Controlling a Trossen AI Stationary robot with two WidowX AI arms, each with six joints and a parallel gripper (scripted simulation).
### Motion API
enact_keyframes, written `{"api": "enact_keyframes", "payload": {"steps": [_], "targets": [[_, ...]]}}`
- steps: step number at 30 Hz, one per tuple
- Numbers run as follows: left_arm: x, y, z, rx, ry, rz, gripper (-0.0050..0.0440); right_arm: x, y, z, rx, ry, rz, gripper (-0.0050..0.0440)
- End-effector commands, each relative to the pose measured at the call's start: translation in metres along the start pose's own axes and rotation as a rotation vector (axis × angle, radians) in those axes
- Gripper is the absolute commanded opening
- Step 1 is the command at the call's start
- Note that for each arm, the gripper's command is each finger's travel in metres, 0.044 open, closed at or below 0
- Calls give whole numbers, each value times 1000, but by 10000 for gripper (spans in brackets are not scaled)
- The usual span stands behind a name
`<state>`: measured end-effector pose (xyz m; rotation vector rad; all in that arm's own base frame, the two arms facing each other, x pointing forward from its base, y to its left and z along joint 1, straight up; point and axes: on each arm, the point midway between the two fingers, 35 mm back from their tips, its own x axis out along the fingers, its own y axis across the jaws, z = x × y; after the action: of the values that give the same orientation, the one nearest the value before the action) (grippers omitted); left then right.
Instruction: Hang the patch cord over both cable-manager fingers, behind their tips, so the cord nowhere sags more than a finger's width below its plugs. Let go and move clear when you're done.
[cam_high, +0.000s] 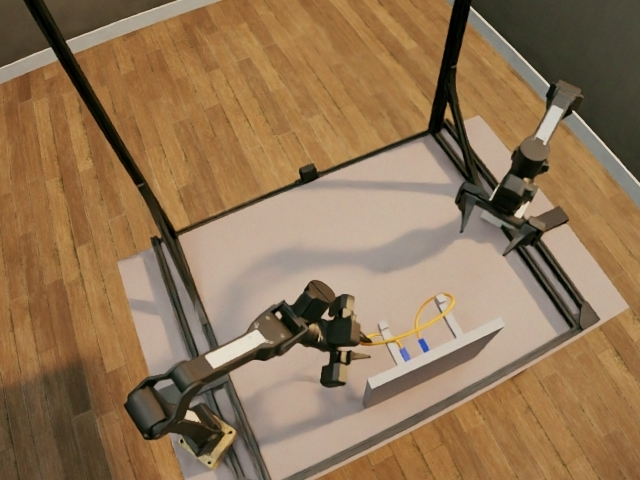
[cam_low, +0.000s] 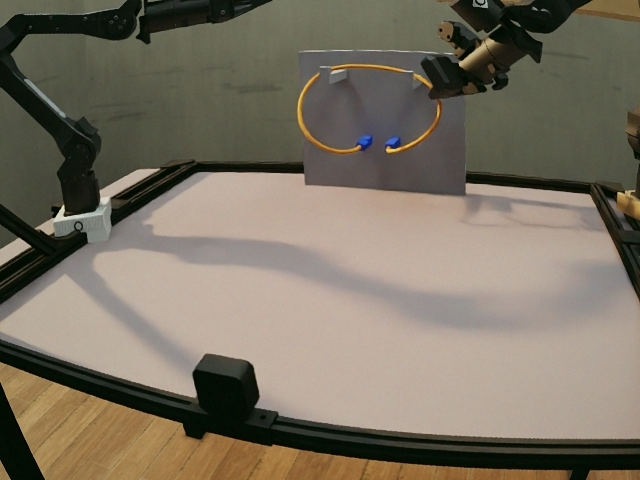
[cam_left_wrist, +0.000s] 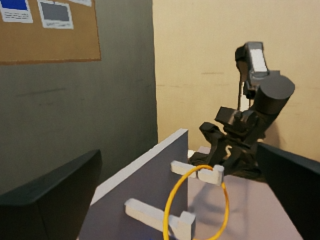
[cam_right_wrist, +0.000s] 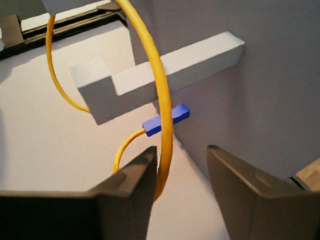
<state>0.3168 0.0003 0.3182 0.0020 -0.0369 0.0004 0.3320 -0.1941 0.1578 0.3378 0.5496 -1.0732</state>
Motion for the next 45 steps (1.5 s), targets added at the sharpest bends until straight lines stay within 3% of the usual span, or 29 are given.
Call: {"api": "enact_keyframes", "payload": {"steps": [1,10,11,20,32,45], "targets": [[-1,0,5,-2,-13,0,440,-5,1,8,16,-18,10,217],[-1,0,5,-2,-13,0,440,-14,27,2,20,-14,9,433],[-1,0,5,-2,-13,0,440,-17,33,0,20,-14,9,440],[-1,0,5,-2,-13,0,440,-29,55,-8,20,-17,10,440],[-1,0,5,-2,-13,0,440,-42,54,3,36,-28,22,440],[-1,0,5,-2,-13,0,440,-100,38,37,36,-25,22,440]]}}
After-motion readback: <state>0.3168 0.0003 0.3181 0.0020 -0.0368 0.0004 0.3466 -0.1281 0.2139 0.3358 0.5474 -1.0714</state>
